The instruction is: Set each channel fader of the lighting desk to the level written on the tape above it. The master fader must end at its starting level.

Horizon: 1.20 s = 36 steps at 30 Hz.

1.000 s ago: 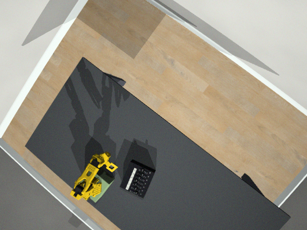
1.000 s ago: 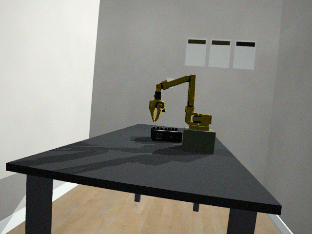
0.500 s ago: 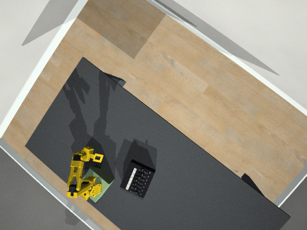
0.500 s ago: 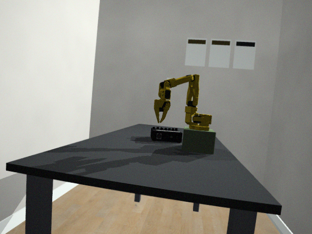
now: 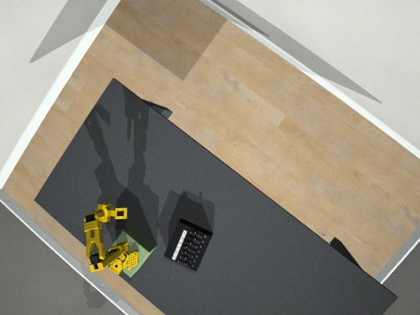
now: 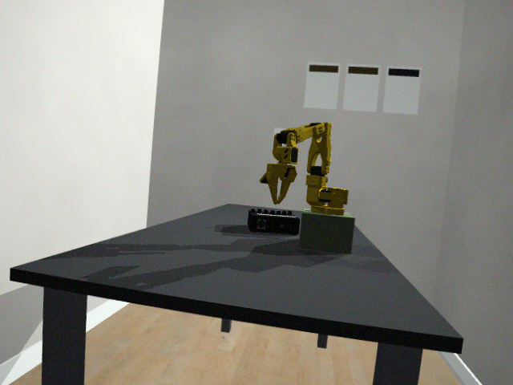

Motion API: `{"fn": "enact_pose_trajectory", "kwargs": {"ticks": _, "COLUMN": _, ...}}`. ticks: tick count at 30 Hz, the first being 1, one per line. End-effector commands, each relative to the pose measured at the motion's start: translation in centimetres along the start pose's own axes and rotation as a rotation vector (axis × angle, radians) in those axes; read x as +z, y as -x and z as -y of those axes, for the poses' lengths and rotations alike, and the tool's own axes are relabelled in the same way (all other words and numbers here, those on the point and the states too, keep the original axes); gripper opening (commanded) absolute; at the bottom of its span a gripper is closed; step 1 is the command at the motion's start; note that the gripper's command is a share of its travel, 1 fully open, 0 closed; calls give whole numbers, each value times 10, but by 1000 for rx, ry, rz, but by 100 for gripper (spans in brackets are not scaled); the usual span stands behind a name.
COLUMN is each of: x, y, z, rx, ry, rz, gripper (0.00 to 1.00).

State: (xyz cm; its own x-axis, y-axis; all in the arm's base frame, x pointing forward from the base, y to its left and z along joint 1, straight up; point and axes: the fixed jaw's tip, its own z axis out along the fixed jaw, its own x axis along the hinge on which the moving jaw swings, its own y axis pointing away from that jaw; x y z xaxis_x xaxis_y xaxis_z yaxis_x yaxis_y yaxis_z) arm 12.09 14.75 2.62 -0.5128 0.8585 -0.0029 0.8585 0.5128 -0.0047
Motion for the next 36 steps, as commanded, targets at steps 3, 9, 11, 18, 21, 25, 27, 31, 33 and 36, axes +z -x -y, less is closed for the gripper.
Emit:
{"fn": "enact_pose_trajectory", "kwargs": {"ticks": 3, "x": -3, "y": -10, "z": 5, "rx": -49, "ry": 5, "rz": -3, "gripper": 0}}
{"fn": "enact_pose_trajectory", "kwargs": {"ticks": 9, "x": -3, "y": -14, "z": 6, "rx": -70, "ry": 5, "rz": -3, "gripper": 0}}
{"fn": "enact_pose_trajectory", "kwargs": {"ticks": 11, "x": -3, "y": -14, "z": 7, "rx": -71, "ry": 5, "rz": -3, "gripper": 0}}
{"fn": "enact_pose_trajectory", "kwargs": {"ticks": 18, "x": -3, "y": -14, "z": 7, "rx": -72, "ry": 5, "rz": -3, "gripper": 0}}
{"fn": "enact_pose_trajectory", "kwargs": {"ticks": 21, "x": -3, "y": -14, "z": 7, "rx": -72, "ry": 5, "rz": -3, "gripper": 0}}
{"fn": "enact_pose_trajectory", "kwargs": {"ticks": 25, "x": -3, "y": -14, "z": 7, "rx": -72, "ry": 5, "rz": -3, "gripper": 0}}
{"fn": "enact_pose_trajectory", "kwargs": {"ticks": 27, "x": -3, "y": -14, "z": 7, "rx": -72, "ry": 5, "rz": -3, "gripper": 0}}
{"fn": "enact_pose_trajectory", "kwargs": {"ticks": 31, "x": -3, "y": -14, "z": 7, "rx": -72, "ry": 5, "rz": -3, "gripper": 0}}
{"fn": "enact_pose_trajectory", "kwargs": {"ticks": 33, "x": -3, "y": -14, "z": 7, "rx": -72, "ry": 5, "rz": -3, "gripper": 0}}
{"fn": "enact_pose_trajectory", "kwargs": {"ticks": 36, "x": -3, "y": -14, "z": 7, "rx": -72, "ry": 5, "rz": -3, "gripper": 0}}
